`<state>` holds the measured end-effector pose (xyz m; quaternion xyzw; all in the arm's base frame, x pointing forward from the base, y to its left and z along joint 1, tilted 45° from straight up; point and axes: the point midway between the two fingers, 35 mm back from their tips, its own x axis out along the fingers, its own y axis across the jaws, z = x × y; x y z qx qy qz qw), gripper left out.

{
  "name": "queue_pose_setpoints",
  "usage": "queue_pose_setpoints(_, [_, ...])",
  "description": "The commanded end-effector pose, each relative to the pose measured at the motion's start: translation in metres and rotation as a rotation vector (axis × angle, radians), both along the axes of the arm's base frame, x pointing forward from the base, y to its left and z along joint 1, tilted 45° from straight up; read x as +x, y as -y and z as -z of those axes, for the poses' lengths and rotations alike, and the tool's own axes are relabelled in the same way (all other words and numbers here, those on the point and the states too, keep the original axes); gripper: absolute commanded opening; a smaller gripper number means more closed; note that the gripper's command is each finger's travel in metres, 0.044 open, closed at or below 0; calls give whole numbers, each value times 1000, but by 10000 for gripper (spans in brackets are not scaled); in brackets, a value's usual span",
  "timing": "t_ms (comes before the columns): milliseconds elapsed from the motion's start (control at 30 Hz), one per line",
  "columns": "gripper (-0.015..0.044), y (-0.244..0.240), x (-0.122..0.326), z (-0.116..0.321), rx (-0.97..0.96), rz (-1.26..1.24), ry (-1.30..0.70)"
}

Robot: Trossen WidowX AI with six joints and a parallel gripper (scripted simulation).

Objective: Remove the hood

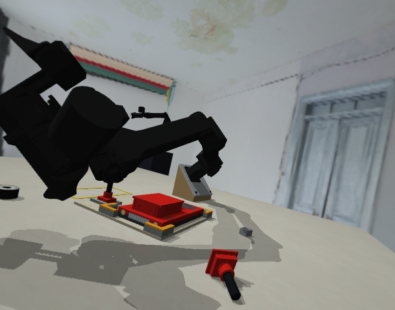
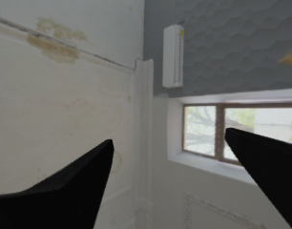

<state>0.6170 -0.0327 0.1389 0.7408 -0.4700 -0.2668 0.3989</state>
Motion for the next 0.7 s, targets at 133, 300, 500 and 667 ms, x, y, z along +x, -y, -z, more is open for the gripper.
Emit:
queue_pose_setpoints(133, [440,5,12,1,-104,-166,-338])
queue_pose_setpoints(300, [440,7,16,12,-255,-431,-790])
queue_pose_setpoints(500, [440,1,-4,34,-431,-800,-1235])
queue_pose_setpoints(667, [440,-11,-40,51,-579,-1164,-1505])
